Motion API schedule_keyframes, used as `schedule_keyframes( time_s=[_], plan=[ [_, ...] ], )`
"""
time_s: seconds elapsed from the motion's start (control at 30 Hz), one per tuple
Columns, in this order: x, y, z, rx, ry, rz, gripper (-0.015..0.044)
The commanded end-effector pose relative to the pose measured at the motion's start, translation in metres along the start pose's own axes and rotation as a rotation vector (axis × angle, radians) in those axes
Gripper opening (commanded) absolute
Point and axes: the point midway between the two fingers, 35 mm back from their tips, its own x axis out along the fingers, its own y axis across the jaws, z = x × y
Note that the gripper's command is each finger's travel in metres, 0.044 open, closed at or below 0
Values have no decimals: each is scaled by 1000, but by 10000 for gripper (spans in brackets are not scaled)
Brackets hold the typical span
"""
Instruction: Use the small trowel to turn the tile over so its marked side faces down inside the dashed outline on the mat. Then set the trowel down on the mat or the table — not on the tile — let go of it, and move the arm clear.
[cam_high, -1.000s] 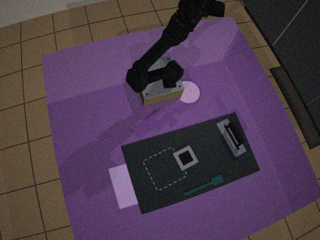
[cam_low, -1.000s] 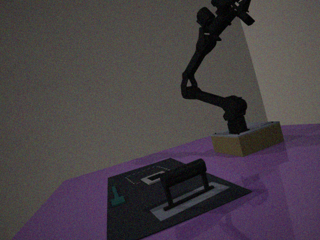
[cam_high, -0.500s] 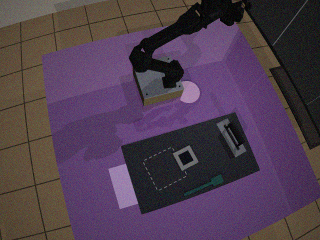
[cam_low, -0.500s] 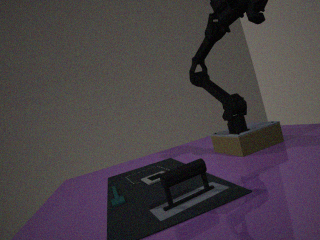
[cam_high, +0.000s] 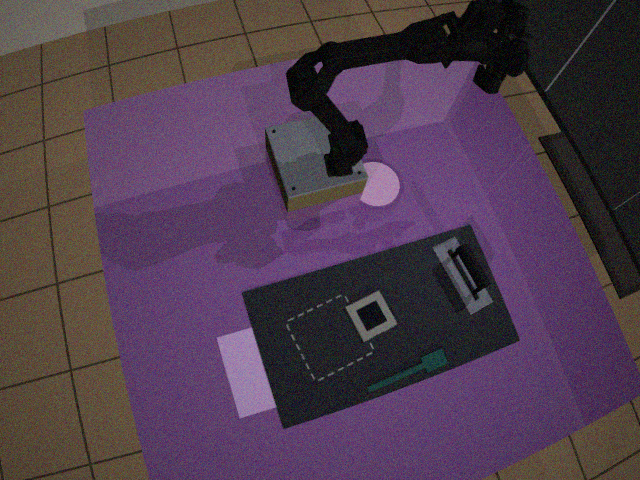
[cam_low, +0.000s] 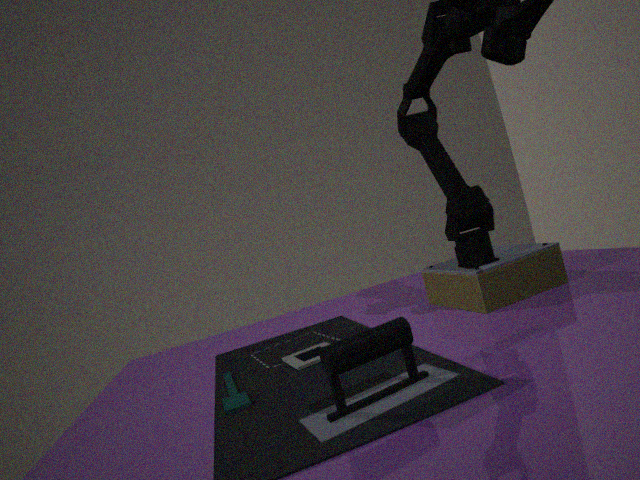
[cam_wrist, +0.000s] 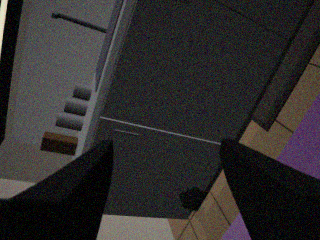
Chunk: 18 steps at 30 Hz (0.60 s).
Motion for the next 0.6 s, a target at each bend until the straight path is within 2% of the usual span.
schedule_keyframes(
  time_s=[0.0, 0.3, 0.57],
  plan=[
    [18, -23, 20, -33, -35, -110, 270],
    [49, -96, 68, -78, -71, -402, 270],
    [59, -172, 109, -82, -53, -665, 270]
  ],
)
